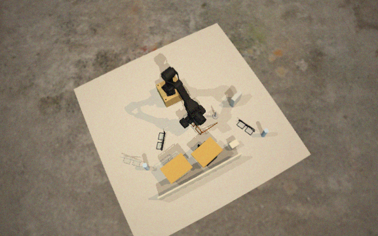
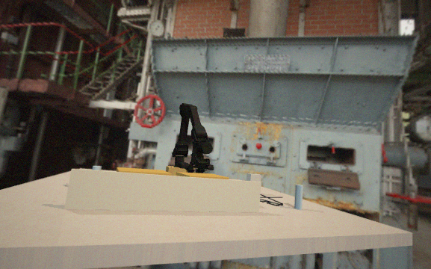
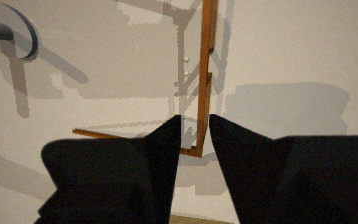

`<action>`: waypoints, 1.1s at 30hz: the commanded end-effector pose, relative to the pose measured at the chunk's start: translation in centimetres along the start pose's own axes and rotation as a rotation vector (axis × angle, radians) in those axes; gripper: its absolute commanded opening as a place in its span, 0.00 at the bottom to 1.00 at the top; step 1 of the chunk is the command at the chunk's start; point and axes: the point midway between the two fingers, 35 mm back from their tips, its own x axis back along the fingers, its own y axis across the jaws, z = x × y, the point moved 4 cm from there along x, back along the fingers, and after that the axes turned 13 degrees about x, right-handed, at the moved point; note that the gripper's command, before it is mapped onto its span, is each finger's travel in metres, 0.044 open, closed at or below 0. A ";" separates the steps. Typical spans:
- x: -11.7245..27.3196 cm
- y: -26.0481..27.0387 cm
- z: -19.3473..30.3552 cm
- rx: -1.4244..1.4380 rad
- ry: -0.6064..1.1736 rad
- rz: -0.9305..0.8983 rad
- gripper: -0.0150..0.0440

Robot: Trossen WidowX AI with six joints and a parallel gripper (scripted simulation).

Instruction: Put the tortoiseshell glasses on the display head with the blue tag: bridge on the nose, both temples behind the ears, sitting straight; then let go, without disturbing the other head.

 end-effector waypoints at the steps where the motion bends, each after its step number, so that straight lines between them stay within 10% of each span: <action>1: 3.2 -0.7 -0.2 -0.003 -0.024 0.007 0.44; 10: 3.4 -0.8 -0.3 -0.010 -0.028 0.006 0.59; 33: 3.5 -0.2 -0.4 -0.018 -0.024 0.006 0.49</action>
